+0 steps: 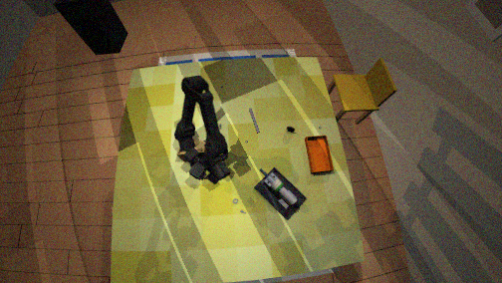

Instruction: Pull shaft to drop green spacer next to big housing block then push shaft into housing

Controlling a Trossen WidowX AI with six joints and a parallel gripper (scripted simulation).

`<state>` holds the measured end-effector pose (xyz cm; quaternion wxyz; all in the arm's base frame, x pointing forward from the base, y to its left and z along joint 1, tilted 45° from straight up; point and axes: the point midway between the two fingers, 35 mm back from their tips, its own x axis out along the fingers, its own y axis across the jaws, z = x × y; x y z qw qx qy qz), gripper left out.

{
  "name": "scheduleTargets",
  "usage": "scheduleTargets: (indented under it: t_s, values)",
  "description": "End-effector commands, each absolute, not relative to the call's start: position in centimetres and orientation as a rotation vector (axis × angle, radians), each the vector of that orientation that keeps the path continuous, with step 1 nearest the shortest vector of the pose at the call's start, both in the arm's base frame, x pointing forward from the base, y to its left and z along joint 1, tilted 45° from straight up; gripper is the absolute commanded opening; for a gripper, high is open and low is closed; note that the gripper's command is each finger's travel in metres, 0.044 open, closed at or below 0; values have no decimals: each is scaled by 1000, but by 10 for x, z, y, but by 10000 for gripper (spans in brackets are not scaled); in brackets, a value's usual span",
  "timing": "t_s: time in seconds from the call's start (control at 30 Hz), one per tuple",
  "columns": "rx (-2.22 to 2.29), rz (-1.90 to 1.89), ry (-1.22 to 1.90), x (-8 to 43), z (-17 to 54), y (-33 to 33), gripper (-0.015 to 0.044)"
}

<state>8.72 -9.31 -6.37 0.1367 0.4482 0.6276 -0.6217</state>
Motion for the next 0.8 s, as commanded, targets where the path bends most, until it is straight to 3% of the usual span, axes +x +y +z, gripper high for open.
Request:
scheduleTargets:
  t_s: [0.0,0.27,0.53,0.77]
  values:
    - [1288,-1778,1821,88,-64,-93,426]
    - [776,-884,1888,135,-93,-97,440]
    - [75,-78,1724,194,-109,-92,440]
    - [-327,244,1537,231,-109,-82,440]
